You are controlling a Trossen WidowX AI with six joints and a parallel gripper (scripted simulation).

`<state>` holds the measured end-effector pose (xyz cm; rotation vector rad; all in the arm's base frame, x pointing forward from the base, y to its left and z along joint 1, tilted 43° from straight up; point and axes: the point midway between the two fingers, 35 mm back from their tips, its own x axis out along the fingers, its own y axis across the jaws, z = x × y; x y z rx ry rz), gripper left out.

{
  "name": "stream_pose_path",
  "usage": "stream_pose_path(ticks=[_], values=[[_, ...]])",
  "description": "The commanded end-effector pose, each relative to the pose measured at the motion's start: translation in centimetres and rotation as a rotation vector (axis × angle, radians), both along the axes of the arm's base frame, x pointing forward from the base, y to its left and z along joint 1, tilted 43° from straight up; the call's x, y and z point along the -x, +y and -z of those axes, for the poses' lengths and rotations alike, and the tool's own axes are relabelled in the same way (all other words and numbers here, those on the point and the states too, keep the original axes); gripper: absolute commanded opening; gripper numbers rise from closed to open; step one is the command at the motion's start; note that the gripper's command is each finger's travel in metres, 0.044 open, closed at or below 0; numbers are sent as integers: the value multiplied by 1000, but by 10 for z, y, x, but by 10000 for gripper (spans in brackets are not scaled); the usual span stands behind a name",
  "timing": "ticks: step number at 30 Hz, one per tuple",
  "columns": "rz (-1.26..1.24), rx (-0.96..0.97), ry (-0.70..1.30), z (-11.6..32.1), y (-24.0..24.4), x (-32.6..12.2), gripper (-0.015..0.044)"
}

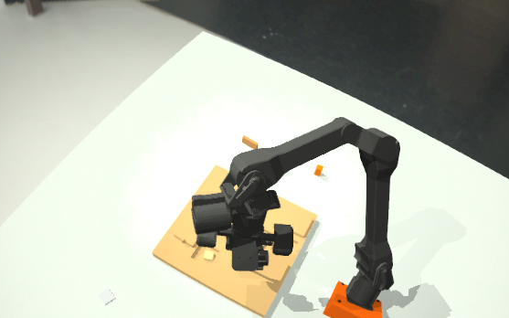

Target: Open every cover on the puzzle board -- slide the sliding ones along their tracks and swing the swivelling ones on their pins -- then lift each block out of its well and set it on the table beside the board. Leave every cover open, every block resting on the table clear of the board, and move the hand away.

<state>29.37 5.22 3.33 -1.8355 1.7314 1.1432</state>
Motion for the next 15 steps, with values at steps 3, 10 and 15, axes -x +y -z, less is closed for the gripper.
stream_pose_path(ticks=[3,10,15], values=[[-282,-6,250,-37,-50,22,0],[229,54,-201,-42,-56,25,0],[541,90,-478,-44,-60,26,0]])
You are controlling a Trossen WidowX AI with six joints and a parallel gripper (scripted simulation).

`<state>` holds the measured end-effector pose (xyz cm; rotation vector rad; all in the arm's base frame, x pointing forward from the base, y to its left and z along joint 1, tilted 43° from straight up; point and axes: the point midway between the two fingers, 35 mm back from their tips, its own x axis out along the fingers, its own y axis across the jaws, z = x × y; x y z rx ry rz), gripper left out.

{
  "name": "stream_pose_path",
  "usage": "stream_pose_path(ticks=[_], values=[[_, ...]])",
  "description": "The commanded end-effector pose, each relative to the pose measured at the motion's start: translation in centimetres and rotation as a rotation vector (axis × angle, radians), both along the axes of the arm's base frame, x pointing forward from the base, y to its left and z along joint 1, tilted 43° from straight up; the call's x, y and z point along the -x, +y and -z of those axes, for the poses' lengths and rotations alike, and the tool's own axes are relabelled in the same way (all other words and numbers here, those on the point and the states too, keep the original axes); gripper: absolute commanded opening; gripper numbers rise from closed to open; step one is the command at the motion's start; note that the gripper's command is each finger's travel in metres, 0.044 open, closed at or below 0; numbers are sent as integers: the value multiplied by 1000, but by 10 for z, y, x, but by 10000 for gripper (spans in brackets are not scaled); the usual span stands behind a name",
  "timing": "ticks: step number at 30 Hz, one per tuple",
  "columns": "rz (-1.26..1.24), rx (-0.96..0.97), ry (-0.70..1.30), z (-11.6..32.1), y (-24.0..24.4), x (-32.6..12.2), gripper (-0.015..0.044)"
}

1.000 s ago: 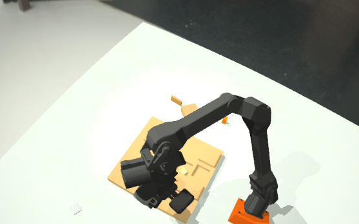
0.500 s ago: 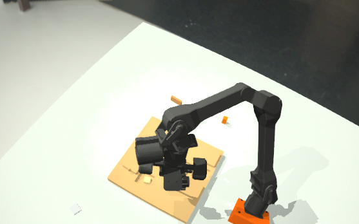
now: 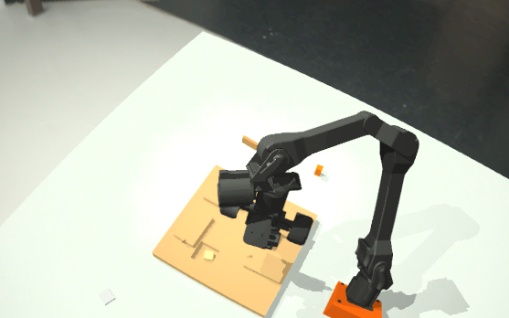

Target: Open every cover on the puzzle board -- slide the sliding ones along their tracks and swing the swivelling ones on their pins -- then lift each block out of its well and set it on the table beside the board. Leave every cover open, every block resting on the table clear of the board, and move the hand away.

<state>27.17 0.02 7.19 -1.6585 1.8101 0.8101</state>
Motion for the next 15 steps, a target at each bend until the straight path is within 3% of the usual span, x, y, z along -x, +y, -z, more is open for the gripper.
stream_pose_path(ticks=[1,15], values=[[319,47,-292,-5,-8,4,0],[319,47,-292,-3,-9,2,0]])
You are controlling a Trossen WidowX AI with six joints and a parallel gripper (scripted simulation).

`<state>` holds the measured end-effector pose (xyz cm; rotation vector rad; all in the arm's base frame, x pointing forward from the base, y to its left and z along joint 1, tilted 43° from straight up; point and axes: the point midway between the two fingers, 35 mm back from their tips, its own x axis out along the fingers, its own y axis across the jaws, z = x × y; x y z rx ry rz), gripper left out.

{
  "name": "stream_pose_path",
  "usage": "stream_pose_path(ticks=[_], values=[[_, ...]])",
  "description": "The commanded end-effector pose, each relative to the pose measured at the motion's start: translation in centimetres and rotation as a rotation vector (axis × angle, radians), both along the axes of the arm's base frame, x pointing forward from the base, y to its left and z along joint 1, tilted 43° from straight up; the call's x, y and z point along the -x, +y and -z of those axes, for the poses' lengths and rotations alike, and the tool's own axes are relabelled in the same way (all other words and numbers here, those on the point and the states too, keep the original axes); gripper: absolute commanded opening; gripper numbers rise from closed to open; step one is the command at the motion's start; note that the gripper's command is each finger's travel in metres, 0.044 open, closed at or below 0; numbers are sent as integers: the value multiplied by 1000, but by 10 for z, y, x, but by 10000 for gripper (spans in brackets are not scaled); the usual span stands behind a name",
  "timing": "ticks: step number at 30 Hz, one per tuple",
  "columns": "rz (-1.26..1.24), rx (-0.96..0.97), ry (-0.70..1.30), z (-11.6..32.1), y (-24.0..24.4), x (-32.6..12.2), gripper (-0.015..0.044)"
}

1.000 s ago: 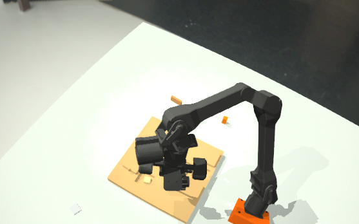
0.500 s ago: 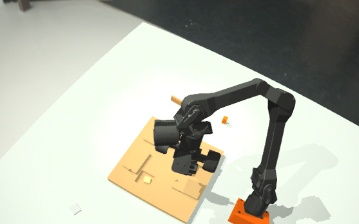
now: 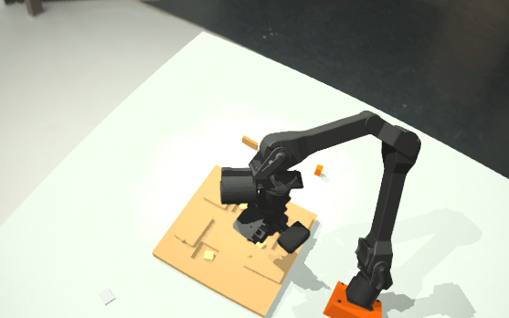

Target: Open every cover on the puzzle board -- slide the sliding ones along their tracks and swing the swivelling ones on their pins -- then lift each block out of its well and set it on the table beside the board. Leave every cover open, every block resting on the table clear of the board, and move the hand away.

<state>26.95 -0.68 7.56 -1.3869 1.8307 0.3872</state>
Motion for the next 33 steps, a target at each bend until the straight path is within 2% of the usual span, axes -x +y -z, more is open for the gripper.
stream_pose_path(ticks=[1,12,33], values=[[9,5,-13,3,-4,0,0],[9,7,-14,36,-33,5,0],[9,8,-14,44,-43,5,0]])
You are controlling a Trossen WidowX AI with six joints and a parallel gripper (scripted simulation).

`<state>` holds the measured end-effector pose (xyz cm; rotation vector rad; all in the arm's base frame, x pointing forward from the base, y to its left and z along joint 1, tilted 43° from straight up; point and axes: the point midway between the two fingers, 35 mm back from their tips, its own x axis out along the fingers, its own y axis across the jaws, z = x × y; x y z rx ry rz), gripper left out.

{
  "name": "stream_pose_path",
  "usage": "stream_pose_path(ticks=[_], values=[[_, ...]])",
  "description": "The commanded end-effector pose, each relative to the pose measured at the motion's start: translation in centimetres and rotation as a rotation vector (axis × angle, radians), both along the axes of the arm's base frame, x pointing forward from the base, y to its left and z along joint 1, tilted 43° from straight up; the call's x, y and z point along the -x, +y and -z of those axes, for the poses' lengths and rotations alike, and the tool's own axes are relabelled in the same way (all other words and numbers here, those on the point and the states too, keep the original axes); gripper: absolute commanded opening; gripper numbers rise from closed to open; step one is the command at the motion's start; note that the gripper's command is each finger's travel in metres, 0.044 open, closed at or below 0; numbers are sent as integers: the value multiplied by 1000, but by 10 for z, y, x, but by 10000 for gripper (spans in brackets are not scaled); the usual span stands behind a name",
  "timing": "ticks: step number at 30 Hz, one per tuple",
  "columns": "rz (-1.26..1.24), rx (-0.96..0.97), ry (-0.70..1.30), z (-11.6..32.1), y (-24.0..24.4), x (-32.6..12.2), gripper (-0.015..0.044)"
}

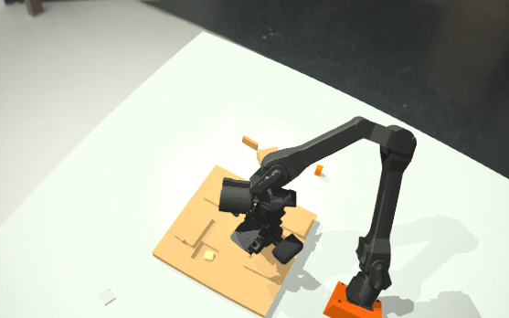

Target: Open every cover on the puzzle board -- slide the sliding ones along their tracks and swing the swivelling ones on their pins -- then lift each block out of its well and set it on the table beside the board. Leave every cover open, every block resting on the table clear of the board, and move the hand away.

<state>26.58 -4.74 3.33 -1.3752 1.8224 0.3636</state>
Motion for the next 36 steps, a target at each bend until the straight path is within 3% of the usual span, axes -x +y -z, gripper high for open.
stream_pose_path(ticks=[1,36], values=[[-4,6,7,2,-2,1,0],[-7,6,10,-5,-15,-3,0]])
